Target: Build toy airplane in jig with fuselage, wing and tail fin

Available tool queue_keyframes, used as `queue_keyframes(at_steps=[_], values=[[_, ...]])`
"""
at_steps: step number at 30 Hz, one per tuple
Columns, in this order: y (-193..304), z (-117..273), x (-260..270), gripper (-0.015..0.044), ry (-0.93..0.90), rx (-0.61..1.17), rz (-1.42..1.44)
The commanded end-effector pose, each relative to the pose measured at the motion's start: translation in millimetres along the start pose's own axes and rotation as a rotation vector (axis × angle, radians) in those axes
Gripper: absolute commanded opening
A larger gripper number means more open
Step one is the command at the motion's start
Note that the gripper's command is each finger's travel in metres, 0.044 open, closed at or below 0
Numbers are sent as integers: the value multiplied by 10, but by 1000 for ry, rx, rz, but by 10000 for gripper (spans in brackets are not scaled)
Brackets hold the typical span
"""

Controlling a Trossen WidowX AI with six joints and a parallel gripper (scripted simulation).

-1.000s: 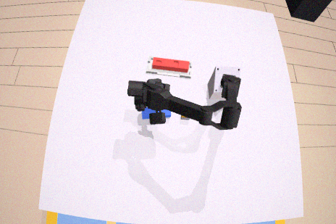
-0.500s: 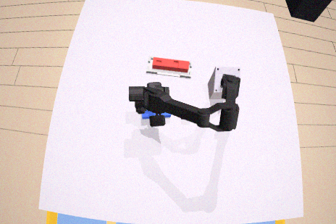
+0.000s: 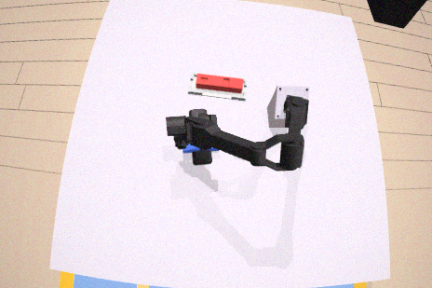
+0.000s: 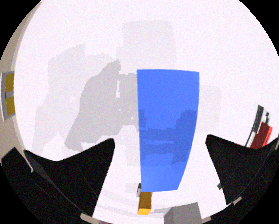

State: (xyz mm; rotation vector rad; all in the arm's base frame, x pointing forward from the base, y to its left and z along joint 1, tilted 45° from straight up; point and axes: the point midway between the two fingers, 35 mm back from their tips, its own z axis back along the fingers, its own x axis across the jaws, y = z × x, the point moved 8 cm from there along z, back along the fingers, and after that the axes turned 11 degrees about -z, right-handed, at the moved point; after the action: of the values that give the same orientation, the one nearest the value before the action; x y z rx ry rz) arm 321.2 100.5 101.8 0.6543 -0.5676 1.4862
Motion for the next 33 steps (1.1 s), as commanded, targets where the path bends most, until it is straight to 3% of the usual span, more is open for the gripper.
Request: queue_keyframes(at_steps=[1, 7, 16, 23, 29, 33], values=[[25, -95, -29, 440, 1, 14, -14], [30, -167, -28, 440, 0, 14, -14], [30, -167, -28, 204, 0, 14, -14], [30, -167, -28, 157, 0, 14, -14], [6, -66, -32, 0, 3, 13, -14], [-16, 53, -36, 0, 6, 12, -14]])
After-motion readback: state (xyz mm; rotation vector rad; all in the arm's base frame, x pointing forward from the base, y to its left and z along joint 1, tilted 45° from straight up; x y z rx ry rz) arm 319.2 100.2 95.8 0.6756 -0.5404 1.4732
